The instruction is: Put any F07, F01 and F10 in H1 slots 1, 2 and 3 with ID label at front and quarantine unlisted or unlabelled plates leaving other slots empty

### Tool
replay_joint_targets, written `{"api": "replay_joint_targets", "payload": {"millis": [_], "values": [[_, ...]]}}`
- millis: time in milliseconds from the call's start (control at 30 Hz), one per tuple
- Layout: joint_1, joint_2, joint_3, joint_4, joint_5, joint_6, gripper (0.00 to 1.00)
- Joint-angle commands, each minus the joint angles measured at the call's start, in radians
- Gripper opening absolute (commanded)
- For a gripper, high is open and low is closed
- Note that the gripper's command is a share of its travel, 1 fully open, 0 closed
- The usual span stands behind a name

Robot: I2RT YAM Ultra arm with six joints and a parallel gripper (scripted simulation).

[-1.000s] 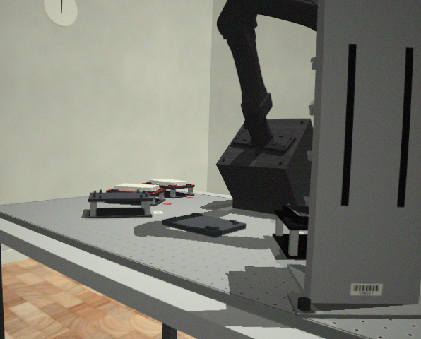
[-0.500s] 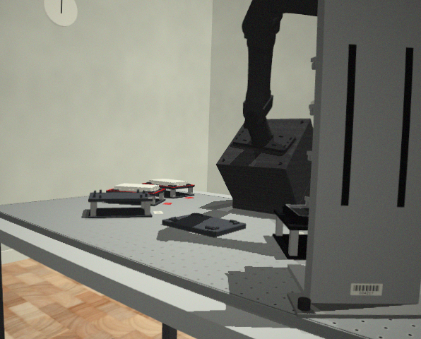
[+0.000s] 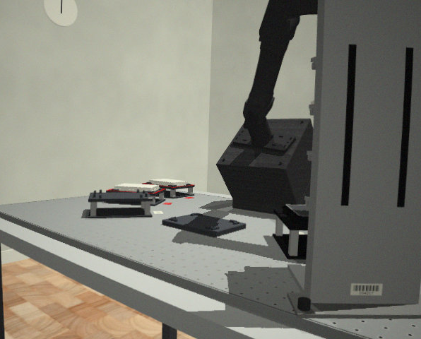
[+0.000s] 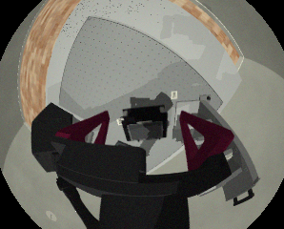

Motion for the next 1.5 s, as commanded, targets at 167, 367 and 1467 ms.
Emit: {"api": "replay_joint_targets", "payload": {"millis": [167,367,1467], "values": [[0.005,0.023,0.059,-0.103,-0.01,-0.048,1.0],[-0.016,0.015,0.008,-0.04,-0.011,-0.076,1.0],[-0.135,0.025,-0.207,0.287,-0.023,-0.232,1.0]]}}
